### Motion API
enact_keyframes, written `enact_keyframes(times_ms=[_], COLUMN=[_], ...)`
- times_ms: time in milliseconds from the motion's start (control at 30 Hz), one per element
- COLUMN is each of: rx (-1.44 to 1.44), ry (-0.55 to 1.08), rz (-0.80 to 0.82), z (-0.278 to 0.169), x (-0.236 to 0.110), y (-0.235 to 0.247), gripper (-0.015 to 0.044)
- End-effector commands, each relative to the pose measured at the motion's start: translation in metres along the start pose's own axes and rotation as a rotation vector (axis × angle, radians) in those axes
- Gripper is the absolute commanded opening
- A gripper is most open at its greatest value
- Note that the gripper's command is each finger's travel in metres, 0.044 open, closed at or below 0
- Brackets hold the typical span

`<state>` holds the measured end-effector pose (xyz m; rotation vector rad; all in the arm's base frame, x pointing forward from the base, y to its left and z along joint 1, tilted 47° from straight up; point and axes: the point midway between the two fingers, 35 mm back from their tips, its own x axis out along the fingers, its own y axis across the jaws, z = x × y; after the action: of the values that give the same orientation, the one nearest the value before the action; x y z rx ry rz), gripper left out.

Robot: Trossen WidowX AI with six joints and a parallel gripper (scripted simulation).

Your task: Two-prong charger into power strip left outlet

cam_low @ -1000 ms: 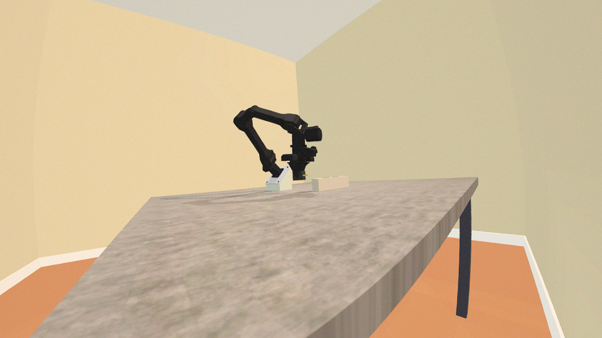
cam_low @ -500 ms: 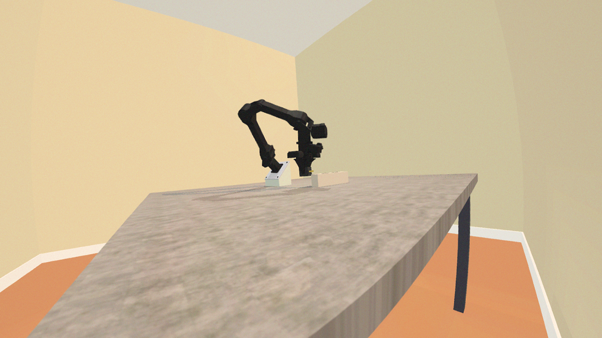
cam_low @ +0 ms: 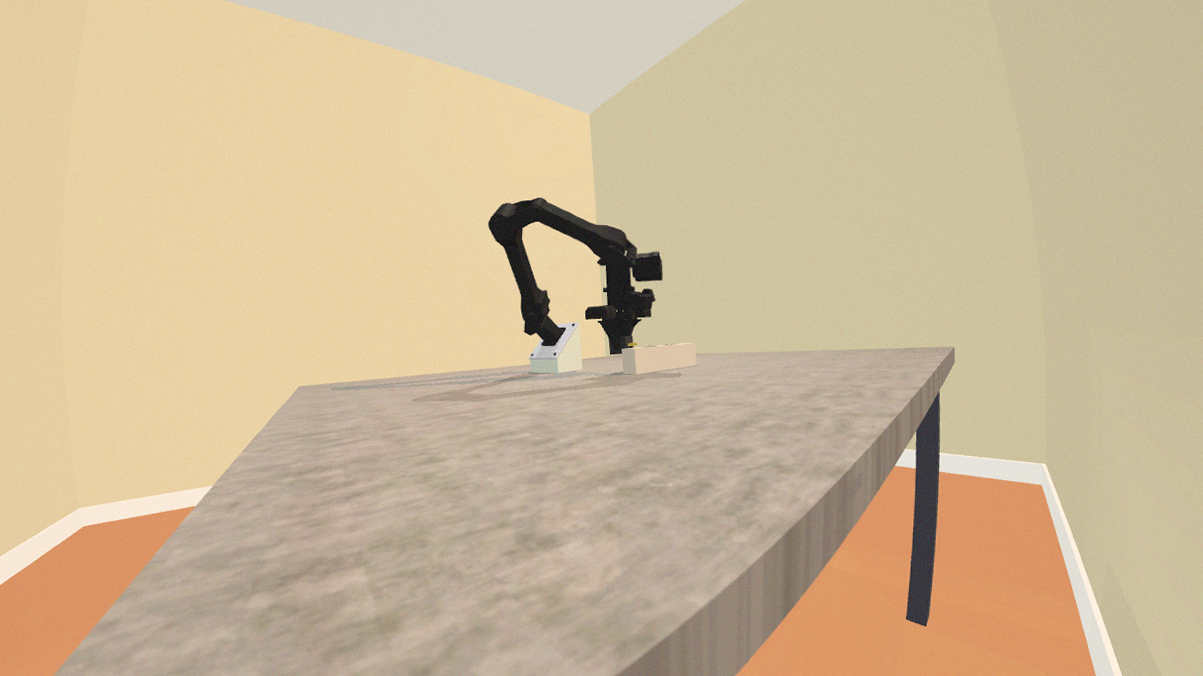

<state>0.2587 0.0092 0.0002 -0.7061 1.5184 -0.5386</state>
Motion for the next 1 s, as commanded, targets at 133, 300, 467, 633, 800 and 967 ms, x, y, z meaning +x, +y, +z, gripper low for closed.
enact_keyframes(times_ms=[133,300,467,633,800,967], rx=[0.039,0.063,0.088,0.112,0.137,0.162], ry=[0.006,0.006,0.007,0.007,0.008,0.009], rz=[0.005,0.007,0.009,0.009,0.01,0.009], z=[-0.003,-0.005,-0.008,-0.011,-0.015,-0.019], x=[0.006,0.009,0.012,0.016,0.019,0.023], y=[0.023,0.036,0.048,0.061,0.073,0.084], gripper=[0.0,0.0,0.0,0.0,0.0,0.0])
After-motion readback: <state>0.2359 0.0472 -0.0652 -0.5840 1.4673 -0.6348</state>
